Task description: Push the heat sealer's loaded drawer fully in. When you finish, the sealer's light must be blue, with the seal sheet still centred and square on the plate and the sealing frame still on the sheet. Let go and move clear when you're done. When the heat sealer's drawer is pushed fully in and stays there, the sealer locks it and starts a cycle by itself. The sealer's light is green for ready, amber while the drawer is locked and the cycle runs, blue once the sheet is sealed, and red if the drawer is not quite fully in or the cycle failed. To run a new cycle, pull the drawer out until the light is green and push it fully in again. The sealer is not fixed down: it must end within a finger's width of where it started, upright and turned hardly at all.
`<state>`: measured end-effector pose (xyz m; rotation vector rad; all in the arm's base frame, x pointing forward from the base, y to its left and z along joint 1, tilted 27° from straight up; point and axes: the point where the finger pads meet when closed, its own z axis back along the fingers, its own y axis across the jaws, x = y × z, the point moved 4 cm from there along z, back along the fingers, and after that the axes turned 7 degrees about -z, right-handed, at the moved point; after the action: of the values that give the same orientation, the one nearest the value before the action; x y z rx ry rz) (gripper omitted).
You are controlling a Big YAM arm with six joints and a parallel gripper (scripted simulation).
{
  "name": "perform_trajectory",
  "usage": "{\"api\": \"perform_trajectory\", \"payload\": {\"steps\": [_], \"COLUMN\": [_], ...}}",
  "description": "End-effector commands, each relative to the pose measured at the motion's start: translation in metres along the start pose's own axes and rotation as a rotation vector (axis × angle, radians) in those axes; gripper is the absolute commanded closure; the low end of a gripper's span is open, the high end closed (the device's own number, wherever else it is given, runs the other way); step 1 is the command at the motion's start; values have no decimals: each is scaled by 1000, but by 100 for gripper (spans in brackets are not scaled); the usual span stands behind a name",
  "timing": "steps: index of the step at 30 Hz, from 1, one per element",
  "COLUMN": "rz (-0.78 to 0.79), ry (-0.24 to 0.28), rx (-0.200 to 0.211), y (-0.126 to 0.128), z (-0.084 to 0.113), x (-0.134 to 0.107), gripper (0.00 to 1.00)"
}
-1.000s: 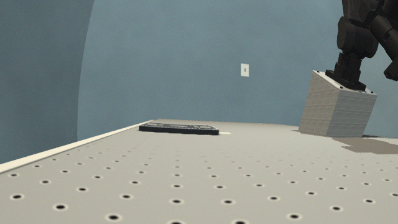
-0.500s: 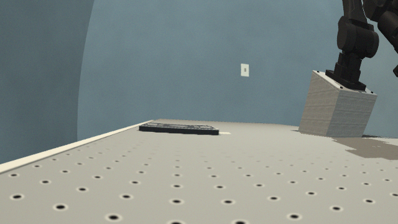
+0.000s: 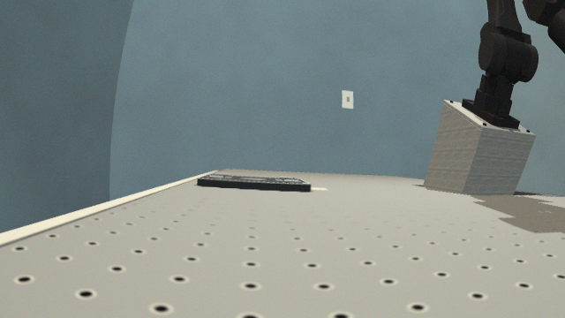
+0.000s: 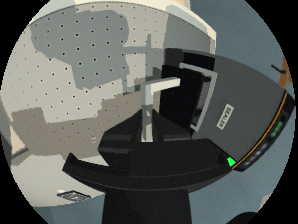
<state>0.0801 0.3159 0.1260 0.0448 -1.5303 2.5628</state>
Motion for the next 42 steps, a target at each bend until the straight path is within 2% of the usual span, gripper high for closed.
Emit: {"api": "perform_trajectory", "payload": {"steps": [1,10,17,25,26,42], "rz": [4,3,-1,5,0,0], "ry": [-5,-6,-6,1,0,-2], "rx": [-43,-44,-24,-27,-27,-25], "y": [-24,-37,-40,-34,-40,-43], "z": [-8,-17,-22,-18,-22,-24], "x": [2,4,5,2,2,4], "gripper": [100,100,100,100,100,100]}}
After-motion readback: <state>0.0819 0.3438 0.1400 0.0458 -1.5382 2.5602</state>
